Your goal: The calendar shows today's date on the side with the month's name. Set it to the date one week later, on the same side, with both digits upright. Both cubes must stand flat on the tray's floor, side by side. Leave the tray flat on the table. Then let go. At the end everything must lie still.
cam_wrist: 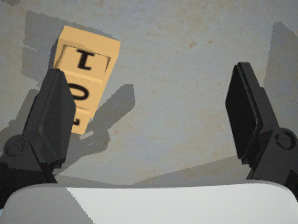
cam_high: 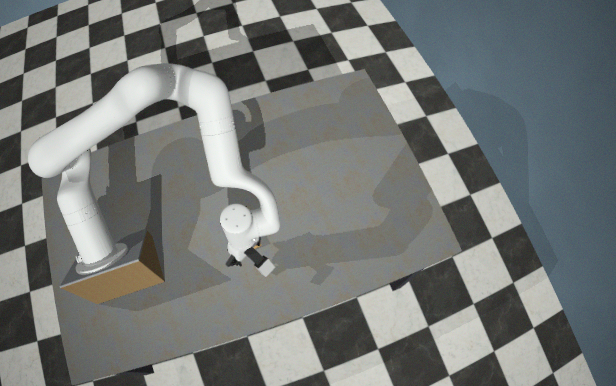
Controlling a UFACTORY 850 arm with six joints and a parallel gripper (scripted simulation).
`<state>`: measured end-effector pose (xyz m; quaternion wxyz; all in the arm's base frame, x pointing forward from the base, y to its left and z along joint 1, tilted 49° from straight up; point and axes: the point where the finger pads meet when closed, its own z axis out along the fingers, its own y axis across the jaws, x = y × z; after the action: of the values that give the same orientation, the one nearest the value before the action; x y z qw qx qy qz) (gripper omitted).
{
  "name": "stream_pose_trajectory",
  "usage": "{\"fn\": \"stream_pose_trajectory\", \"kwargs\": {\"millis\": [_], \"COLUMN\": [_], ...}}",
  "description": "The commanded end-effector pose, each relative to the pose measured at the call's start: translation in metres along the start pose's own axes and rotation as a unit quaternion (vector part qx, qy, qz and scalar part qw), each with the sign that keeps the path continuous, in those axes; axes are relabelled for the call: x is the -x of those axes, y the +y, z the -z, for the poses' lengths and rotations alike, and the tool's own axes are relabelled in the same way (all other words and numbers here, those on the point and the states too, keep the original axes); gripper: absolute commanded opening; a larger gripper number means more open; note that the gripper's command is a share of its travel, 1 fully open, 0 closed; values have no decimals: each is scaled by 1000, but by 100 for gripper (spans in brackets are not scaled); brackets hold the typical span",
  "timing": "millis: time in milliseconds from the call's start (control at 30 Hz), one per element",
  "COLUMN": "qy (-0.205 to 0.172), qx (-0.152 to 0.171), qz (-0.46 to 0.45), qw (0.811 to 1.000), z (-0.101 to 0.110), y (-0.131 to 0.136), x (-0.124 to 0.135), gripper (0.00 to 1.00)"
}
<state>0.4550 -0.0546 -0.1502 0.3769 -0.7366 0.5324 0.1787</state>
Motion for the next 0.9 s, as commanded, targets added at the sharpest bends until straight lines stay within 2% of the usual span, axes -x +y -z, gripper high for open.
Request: {"fn": "stream_pose_trajectory", "kwargs": {"millis": [0,200,467,700,867], "qy": [1,1,1,1,1], "qx": [0,0,0,0,0], "qz": [0,0,0,0,0], "qw": [1000,1000,1000,1000,1000], "z": [1,10,44,59,61], "y": [-1,-1,-1,-1,-1], "x": [-1,-1,0,0,0], "gripper": [100,100,100,100,100]}}
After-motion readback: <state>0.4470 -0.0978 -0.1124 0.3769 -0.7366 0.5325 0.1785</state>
